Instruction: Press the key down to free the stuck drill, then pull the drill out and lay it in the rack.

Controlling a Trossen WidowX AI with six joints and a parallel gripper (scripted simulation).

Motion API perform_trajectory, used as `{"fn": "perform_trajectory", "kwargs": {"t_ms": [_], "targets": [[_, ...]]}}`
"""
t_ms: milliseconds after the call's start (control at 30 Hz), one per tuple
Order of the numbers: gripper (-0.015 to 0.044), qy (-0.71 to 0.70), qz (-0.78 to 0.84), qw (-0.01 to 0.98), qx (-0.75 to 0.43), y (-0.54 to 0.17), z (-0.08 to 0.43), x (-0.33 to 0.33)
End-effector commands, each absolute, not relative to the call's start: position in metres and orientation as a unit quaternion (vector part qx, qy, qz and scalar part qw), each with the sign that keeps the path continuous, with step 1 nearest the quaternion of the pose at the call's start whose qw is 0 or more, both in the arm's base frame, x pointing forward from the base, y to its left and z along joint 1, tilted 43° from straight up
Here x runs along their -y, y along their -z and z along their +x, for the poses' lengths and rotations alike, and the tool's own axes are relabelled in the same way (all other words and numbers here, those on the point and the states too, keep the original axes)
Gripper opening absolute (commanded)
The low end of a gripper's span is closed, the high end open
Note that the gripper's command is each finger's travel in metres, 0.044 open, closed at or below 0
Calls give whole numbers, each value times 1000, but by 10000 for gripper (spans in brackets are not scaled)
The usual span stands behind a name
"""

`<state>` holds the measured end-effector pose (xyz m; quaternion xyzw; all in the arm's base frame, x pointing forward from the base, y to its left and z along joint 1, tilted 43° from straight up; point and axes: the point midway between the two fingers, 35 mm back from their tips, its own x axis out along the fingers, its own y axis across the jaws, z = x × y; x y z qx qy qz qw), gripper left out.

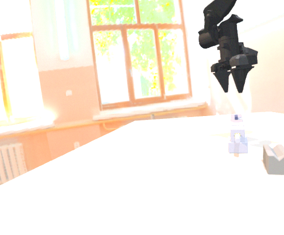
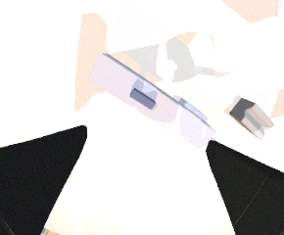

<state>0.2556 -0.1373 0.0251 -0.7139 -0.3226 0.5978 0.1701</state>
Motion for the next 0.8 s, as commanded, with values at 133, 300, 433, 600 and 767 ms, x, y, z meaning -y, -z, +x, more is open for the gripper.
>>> {"fn": "perform_trajectory", "kwargs": {"t_ms": [133,300,433,600,767], "targets": [[440,-387,-714,-183,554,-32,272,103],[440,-216,-632,-380,640,-35,280,81],[440,-76,-539,-503,671,-38,284,63],[440,50,-438,-593,674,-41,287,47],[440,177,-321,-664,652,-44,289,31]]}}
